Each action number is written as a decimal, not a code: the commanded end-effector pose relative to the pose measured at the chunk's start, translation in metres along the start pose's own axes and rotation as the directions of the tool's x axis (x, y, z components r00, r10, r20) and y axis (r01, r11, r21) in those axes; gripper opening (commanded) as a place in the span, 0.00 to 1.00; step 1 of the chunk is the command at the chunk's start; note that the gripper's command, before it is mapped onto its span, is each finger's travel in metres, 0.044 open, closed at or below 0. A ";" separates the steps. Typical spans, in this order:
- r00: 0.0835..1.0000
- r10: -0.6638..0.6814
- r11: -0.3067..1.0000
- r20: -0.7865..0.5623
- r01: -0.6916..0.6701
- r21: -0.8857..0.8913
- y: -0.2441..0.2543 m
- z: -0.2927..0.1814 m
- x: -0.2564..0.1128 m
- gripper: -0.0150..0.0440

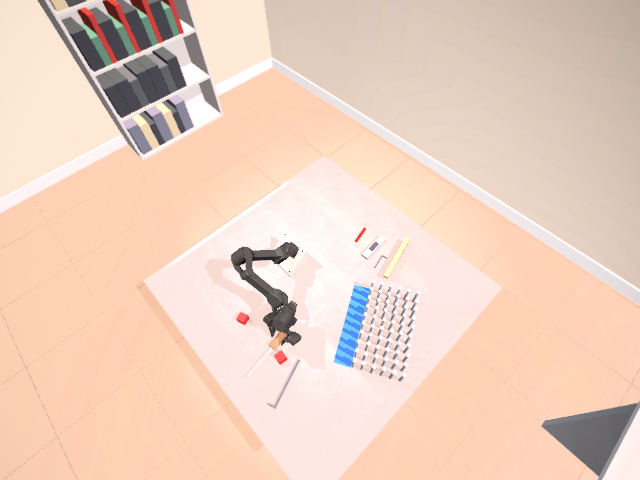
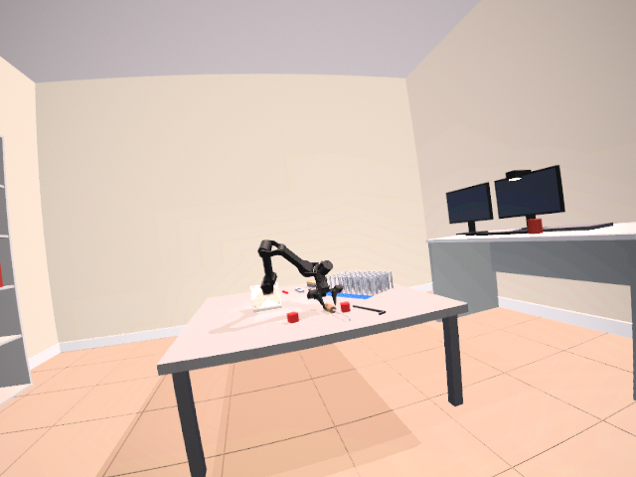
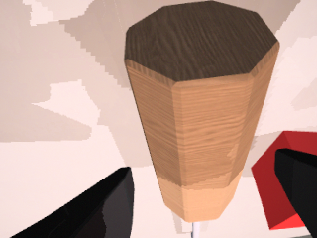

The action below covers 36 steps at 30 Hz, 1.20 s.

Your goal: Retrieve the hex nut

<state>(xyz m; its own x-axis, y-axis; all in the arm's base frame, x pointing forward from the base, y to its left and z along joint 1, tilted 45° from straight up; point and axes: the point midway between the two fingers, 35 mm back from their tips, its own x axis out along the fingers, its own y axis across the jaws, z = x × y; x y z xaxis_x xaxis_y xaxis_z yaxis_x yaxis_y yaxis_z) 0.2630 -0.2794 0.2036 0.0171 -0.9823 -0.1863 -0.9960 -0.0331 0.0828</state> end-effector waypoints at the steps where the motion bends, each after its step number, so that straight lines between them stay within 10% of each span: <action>1: 1.000 -0.005 1.000 0.004 0.005 -0.010 0.000 0.007 0.005 0.73; 9: 1.000 -0.005 1.000 0.001 0.005 -0.011 0.002 0.012 0.013 0.73; 25: 1.000 -0.004 1.000 0.022 0.004 -0.005 -0.005 0.008 0.003 0.25; 36: 0.998 0.004 1.000 0.062 -0.005 0.004 -0.018 -0.012 -0.032 0.25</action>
<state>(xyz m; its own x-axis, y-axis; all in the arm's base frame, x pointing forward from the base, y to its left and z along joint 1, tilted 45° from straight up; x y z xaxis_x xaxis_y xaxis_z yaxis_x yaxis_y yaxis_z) 0.2783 -0.2578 0.2056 0.0087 -0.9676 -0.2525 -0.9943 -0.0350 0.1002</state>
